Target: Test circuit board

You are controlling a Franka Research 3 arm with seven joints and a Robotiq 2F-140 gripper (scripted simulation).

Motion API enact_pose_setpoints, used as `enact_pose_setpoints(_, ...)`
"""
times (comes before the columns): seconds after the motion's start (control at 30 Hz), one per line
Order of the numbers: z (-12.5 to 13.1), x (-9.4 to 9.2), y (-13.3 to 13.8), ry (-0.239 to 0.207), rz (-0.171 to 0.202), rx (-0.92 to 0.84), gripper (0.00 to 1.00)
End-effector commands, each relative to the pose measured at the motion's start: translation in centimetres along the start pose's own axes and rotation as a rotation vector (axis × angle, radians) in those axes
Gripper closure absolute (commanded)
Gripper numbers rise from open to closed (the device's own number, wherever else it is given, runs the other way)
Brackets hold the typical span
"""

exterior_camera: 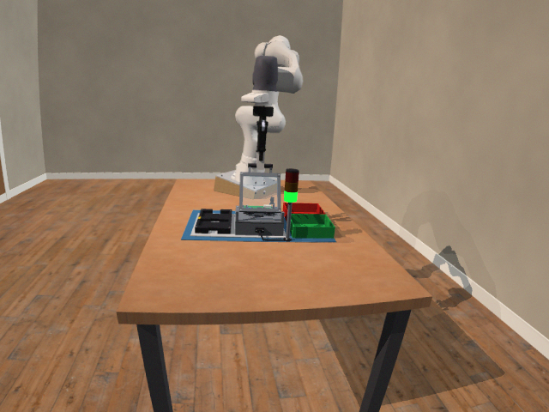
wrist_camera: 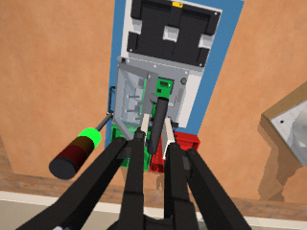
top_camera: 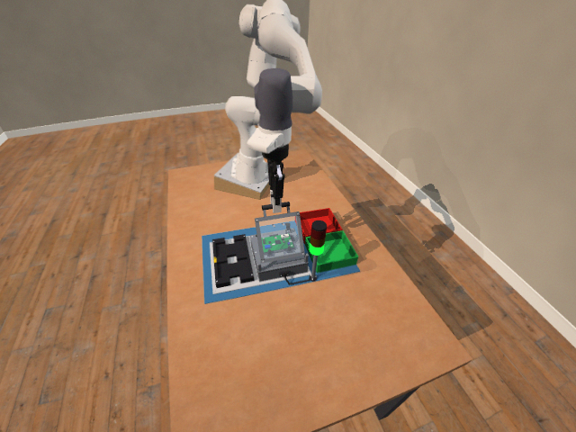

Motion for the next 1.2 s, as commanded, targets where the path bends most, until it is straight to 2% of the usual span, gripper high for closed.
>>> enact_pose_setpoints(0.0,0.17,0.01,0.01,-0.002,-0.003,0.002,0.84)
enact_pose_setpoints(1.1,0.20,0.16,0.25,-0.002,-0.003,0.002,0.84)
enact_pose_setpoints(1.13,0.20,0.16,0.25,-0.002,-0.003,0.002,1.00)
enact_pose_setpoints(1.17,0.20,0.16,0.25,-0.002,-0.003,0.002,1.00)
Point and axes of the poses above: the point where the finger pads meet when closed, its own x axis out along the fingers, its own y axis across the jaws, z = x × y, the point moved 3 cm from there along -x, back along the fingers, and after that the axes turned 3 degrees about x, right-handed, at the moved point
